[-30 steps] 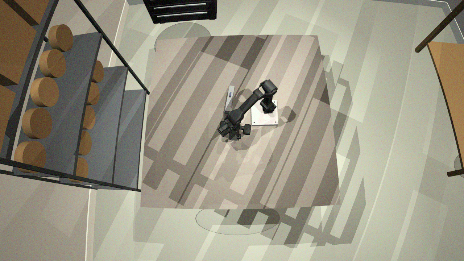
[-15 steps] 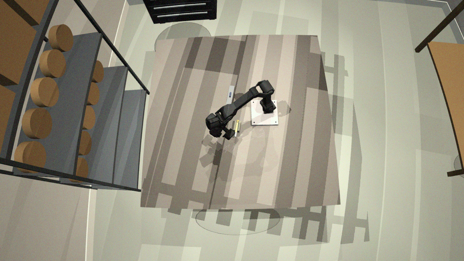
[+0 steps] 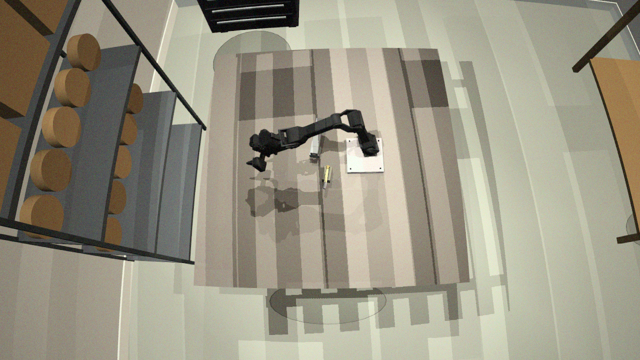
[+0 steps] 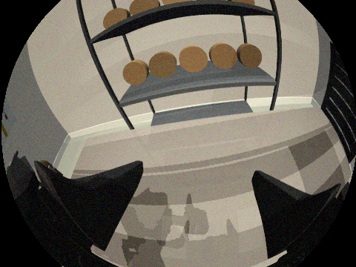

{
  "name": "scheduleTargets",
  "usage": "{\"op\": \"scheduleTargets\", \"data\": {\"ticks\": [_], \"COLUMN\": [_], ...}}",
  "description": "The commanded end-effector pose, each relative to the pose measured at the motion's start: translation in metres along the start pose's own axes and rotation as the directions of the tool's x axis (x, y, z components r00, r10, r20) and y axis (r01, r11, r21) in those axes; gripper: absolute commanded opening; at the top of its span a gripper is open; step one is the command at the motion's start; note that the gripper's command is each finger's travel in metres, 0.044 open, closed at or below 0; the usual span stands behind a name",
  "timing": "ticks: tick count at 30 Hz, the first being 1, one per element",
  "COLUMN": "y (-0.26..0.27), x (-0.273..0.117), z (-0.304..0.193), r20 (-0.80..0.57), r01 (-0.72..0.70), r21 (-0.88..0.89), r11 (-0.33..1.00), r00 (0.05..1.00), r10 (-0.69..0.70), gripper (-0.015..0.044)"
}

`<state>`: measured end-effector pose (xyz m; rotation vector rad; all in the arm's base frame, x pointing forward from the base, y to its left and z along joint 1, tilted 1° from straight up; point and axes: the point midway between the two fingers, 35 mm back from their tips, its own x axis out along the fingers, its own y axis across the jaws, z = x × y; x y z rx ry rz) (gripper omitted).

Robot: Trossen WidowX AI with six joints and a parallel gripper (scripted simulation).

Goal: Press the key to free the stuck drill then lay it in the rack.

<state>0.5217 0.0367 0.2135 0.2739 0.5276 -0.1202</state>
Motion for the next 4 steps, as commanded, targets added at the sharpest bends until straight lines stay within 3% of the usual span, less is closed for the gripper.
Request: {"op": "scheduleTargets", "data": {"ticks": [1, 4], "y": [-0.036, -0.06], "x": [0.013, 0.012], "z": [0.068, 0.106], "r20": [0.239, 0.375], "r01": [-0.03, -0.116], "r21": [0.335, 0.496], "r11": [0.942, 0.86], "r00": [0.97, 0.923], "r10": [-0.055, -0.091], "gripper": [0.044, 0.044]}}
